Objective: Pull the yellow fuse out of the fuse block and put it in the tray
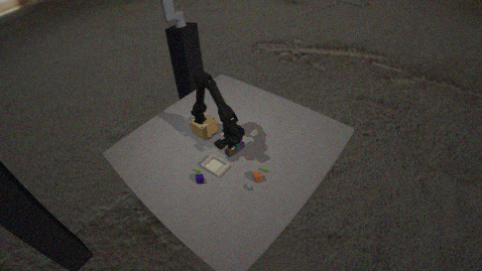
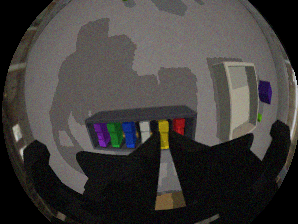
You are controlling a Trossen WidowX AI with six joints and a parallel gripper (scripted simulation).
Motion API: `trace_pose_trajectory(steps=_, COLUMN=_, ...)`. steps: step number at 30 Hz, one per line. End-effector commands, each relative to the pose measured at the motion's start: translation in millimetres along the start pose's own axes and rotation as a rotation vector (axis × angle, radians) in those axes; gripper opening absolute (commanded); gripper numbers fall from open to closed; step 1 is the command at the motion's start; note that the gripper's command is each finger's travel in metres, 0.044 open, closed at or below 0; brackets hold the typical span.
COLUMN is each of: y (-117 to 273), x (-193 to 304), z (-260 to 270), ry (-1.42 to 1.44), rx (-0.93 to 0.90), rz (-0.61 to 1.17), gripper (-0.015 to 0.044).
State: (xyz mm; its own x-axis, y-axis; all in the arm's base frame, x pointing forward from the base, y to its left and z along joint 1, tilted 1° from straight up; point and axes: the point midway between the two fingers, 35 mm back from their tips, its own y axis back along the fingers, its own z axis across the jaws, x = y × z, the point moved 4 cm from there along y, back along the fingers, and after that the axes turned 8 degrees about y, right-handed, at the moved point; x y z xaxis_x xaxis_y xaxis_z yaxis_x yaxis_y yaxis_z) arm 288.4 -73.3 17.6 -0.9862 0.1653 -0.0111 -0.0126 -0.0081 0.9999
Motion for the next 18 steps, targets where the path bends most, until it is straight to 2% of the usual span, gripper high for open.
trace_pose_trajectory(steps=1, y=3.8, x=-0.6, z=-0.1, ry=-0.001, rx=0.000, rz=-0.005, gripper=0.0000)
trace_pose_trajectory(steps=18, y=12.2, x=-0.8, z=-0.1, ry=-0.002, rx=-0.001, rz=-0.004, gripper=0.0000)
